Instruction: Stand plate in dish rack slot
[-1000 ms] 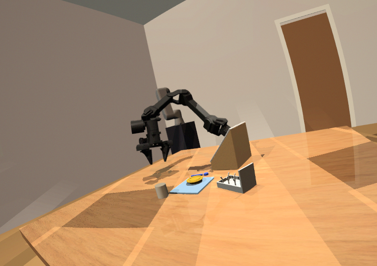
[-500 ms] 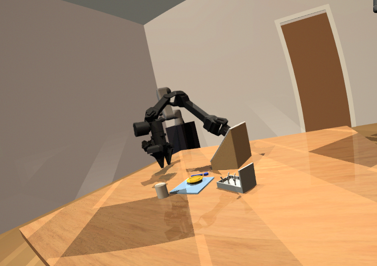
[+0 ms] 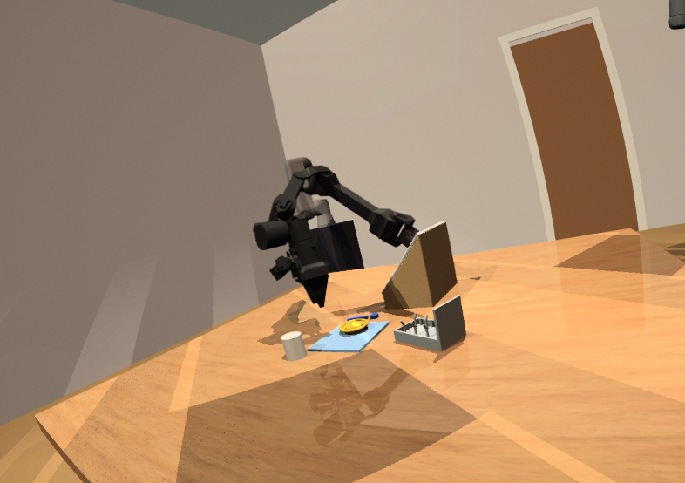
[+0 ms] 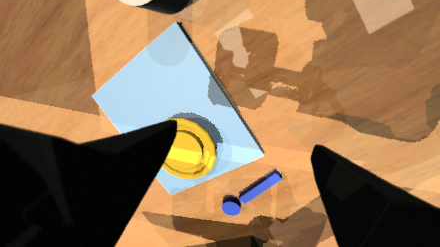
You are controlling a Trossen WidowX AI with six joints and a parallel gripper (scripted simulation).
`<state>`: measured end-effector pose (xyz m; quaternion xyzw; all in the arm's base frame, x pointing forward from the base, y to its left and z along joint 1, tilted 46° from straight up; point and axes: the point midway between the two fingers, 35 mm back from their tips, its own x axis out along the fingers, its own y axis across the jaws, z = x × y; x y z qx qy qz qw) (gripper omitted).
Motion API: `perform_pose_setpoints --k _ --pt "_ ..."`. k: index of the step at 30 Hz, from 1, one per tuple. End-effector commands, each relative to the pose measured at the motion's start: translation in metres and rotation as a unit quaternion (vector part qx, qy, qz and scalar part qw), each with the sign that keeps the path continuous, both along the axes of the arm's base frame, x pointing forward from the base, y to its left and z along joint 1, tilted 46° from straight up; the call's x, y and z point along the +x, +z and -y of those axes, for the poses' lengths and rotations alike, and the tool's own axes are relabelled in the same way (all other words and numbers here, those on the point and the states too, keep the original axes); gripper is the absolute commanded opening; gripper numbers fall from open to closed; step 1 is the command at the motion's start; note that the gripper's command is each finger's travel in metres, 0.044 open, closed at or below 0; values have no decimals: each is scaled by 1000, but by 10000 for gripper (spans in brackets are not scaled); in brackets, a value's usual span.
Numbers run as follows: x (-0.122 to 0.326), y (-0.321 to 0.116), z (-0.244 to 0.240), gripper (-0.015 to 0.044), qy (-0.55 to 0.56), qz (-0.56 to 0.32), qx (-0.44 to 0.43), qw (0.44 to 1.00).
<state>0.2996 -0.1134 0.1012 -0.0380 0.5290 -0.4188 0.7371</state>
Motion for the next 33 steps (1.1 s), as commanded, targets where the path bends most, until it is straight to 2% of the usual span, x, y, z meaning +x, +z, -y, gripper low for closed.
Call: perform_pose_setpoints --k 1,18,33 --pt "-2 -16 -11 400 55 -61 -13 997" --pt "-12 -63 -49 400 247 -265 -57 930" --pt "-11 -70 -47 400 254 -273 -59 926"
